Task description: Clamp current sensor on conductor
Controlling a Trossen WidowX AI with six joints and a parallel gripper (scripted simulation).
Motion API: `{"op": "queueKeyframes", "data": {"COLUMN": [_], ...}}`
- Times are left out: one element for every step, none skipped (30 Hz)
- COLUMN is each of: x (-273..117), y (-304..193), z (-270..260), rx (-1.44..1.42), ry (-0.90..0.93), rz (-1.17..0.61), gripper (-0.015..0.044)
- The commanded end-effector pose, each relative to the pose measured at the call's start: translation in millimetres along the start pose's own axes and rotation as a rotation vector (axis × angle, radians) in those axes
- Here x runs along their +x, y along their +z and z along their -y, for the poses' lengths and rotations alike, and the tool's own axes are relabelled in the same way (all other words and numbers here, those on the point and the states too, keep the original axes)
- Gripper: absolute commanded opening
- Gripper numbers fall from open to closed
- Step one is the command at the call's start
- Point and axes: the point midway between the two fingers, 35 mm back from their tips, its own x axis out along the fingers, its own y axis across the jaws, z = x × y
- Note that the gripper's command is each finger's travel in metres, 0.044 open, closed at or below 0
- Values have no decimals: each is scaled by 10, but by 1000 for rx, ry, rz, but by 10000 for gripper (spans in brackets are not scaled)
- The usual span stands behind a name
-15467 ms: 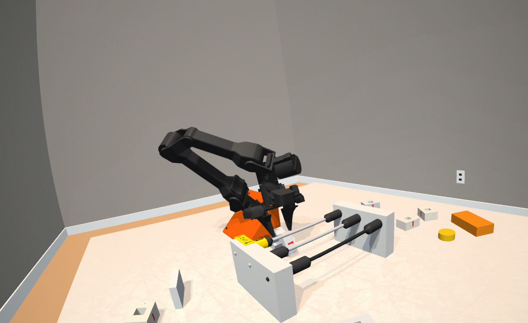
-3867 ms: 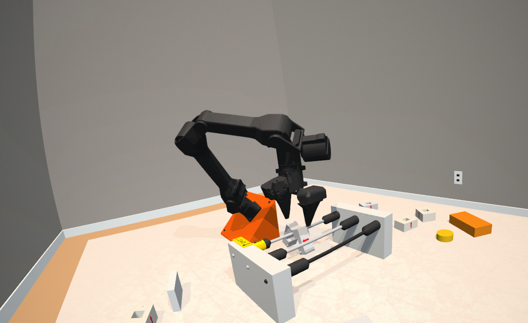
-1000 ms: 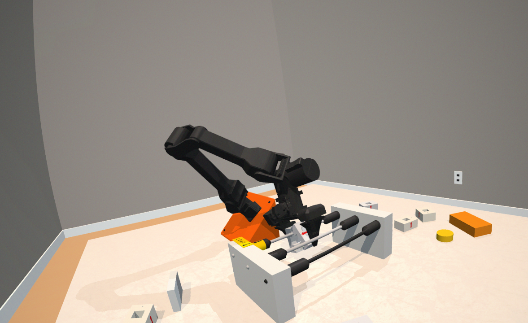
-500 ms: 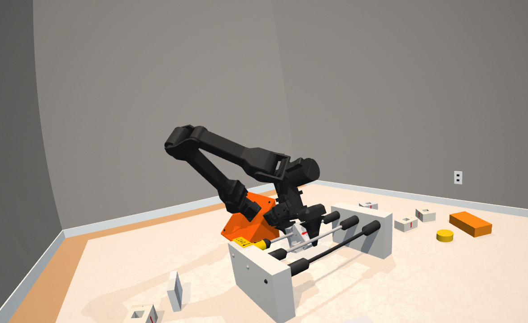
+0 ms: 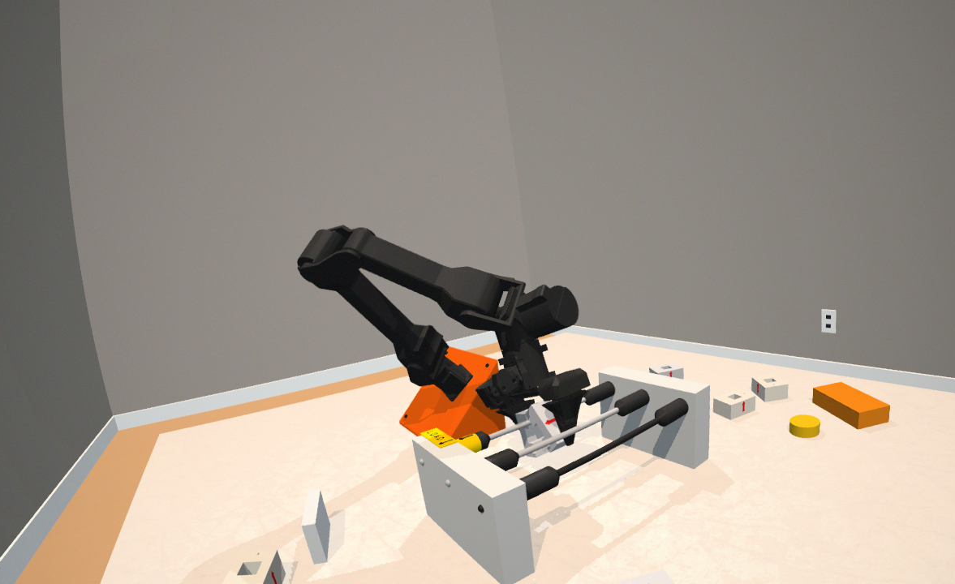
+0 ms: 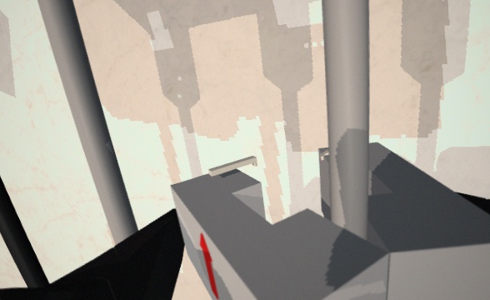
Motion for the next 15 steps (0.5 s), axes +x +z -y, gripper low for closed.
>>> {"op": "queueKeyframes", "data": {"x": [0,0,0,0,0,0,0,0,0,-1,-2,-4,-7,-11,-16], "y": [-3,-3,-3,-3,-3,-3,-3,-3,-3,-1,-3,-5,-8,-12,-16], "z": [3,3,3,3,3,3,3,3,3,-1,-3,-5,-8,-12,-16], "rx": [-1,-1,-1,-1,-1,-1,-1,-1,-1,0,0,0,0,-1,-1], "ry": [-2,-2,-2,-2,-2,-2,-2,-2,-2,-2,-7,-14,-23,-35,-48], "rz": [-1,-1,-1,-1,-1,-1,-1,-1,-1,0,-1,-2,-3,-5,-6], "gripper": [0,0,0,0,0,0,0,0,0,0,0,0,0,0,0]}}
